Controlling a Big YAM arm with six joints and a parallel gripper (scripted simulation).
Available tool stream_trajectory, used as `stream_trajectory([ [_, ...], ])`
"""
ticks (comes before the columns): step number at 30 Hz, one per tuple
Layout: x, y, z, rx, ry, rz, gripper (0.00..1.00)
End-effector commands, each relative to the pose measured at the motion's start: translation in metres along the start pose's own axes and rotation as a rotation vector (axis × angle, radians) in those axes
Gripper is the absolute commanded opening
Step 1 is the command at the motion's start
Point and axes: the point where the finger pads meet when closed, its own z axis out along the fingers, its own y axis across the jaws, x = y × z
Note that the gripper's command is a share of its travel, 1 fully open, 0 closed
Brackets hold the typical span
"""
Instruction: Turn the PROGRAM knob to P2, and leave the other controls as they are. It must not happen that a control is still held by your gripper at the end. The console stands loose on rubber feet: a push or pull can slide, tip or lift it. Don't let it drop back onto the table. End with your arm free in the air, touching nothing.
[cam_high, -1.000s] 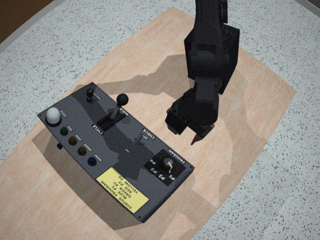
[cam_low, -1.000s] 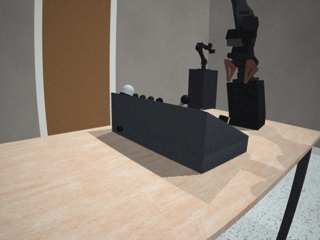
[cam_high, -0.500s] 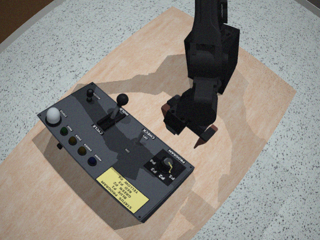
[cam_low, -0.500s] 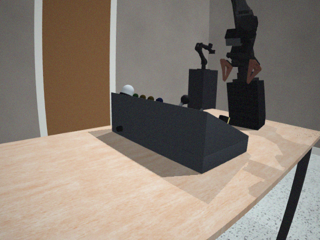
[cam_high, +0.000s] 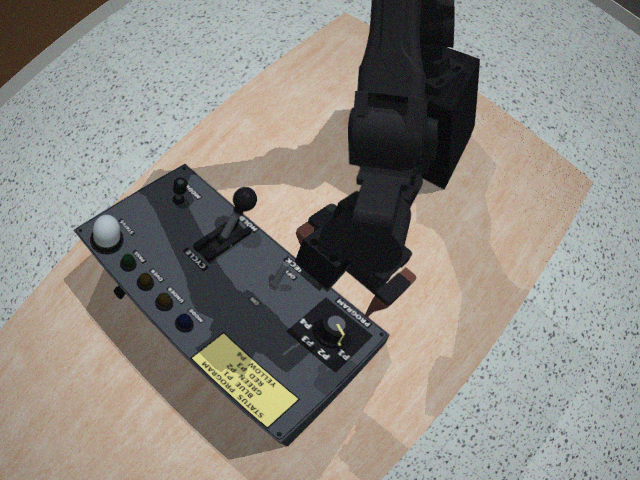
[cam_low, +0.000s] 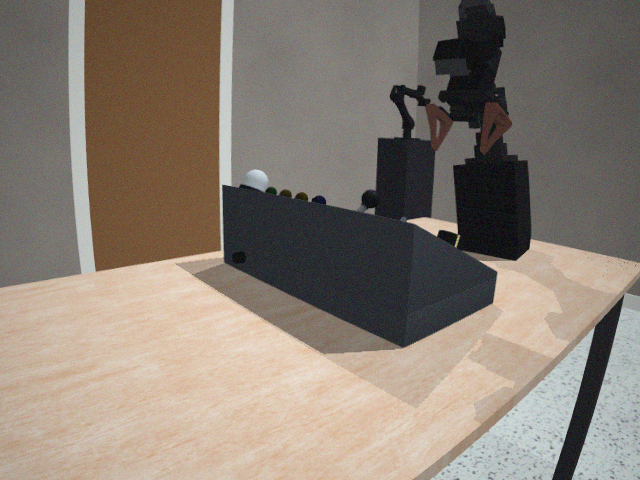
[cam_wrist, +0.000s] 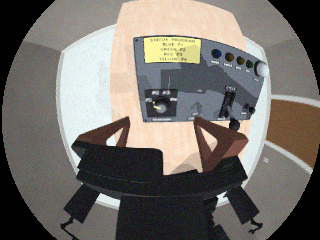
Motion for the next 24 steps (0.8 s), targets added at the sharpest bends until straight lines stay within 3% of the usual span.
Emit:
stream_trajectory([
  [1,-0.033,0.006,-0.005,-0.012,-0.025,-0.008,1.0],
  [11,-0.059,0.007,-0.006,-0.013,-0.027,-0.011,1.0],
  [16,-0.044,0.006,-0.002,-0.006,-0.003,-0.029,1.0],
  [24,-0.048,0.006,-0.008,-0.011,-0.016,-0.024,1.0],
])
